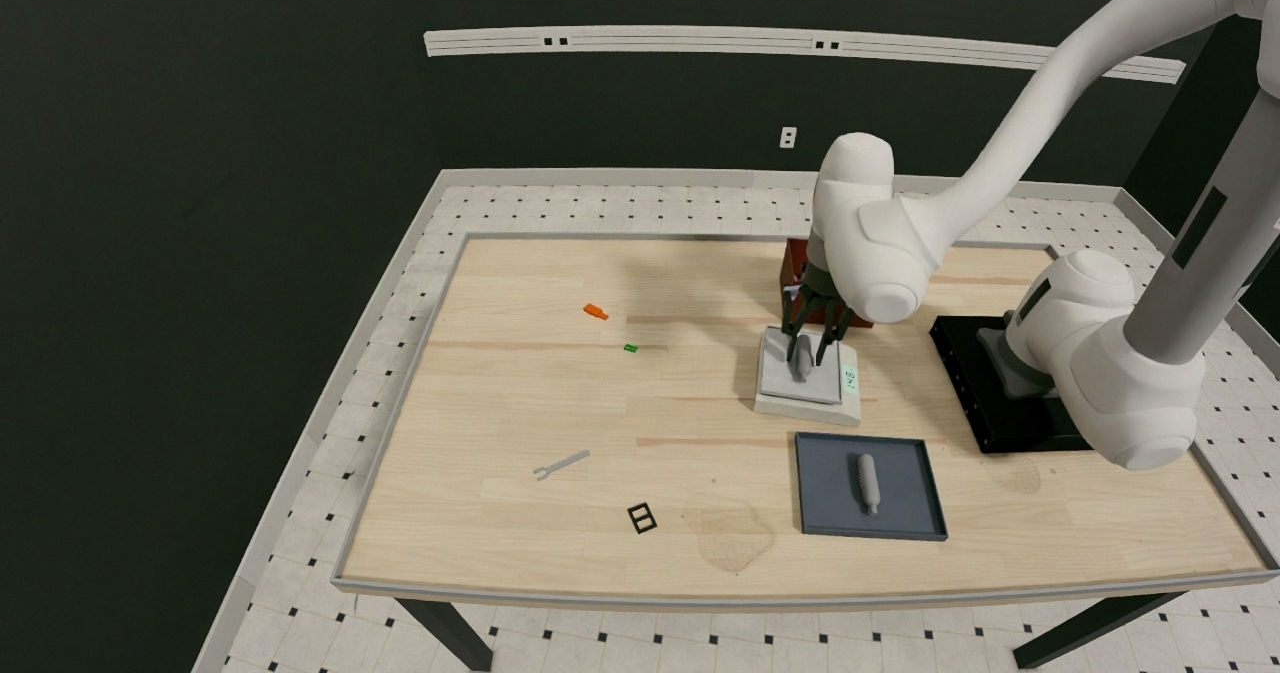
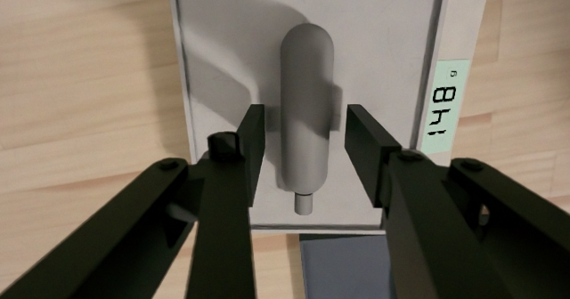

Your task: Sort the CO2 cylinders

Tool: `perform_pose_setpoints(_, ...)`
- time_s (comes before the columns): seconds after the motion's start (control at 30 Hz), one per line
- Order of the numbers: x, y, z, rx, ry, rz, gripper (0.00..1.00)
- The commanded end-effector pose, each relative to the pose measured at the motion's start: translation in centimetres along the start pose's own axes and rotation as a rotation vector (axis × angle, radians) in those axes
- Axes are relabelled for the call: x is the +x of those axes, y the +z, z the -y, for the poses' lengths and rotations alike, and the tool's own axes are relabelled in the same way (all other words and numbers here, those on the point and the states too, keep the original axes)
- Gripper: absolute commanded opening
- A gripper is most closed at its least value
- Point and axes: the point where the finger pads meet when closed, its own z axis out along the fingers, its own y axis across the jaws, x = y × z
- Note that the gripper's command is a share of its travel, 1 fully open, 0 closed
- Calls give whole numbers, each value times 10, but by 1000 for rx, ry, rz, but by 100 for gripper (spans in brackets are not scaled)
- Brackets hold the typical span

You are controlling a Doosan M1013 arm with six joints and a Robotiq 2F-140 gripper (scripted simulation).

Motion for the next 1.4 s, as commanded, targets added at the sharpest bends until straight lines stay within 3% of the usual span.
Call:
perform_pose_setpoints(0.0,0,4,1,1,0,1,39)
perform_pose_setpoints(0.57,0,6,1,1,0,1,39)
perform_pose_setpoints(0.6,0,6,1,1,0,1,10)
perform_pose_setpoints(1.0,0,4,1,1,0,1,10)
perform_pose_setpoints(1.17,0,-10,1,1,0,1,10)
perform_pose_setpoints(1.37,0,-45,1,1,0,1,10)
